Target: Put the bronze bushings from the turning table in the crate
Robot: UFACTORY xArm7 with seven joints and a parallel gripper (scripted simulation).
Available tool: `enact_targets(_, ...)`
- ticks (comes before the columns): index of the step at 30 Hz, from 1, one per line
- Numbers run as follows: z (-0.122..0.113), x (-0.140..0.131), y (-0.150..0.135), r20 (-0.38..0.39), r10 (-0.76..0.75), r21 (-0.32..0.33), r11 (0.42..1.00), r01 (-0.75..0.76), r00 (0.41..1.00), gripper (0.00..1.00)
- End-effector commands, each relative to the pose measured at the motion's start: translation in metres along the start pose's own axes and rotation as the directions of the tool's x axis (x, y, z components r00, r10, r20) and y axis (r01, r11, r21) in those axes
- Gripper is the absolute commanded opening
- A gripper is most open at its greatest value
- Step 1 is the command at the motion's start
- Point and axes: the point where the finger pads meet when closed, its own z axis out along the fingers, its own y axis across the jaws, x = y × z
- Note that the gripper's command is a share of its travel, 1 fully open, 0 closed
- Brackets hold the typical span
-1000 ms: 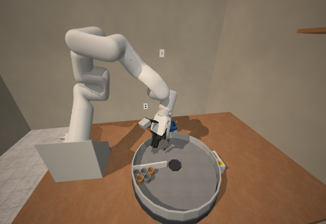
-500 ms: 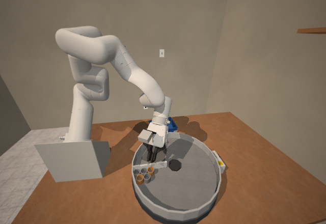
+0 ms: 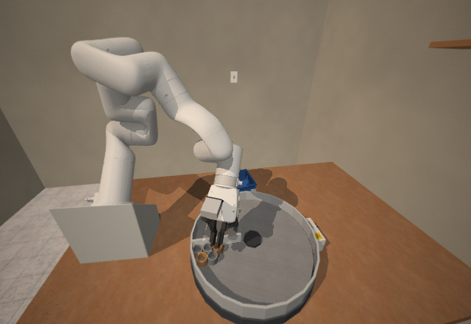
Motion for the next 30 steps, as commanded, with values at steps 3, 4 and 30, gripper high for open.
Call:
enact_targets(3, 0.0012, 0.0036, -0.0014, -0.004, -0.011, 0.007, 1.000, 0.011, 1.000, 0.10)
enact_targets(4, 0.0012, 0.0036, -0.0014, -0.004, -0.011, 0.007, 1.000, 0.011, 1.000, 0.10)
enact_targets(30, 0.0031, 0.0058, -0.0033, -0.002, -0.008, 0.011, 1.000, 0.008, 1.000, 0.10)
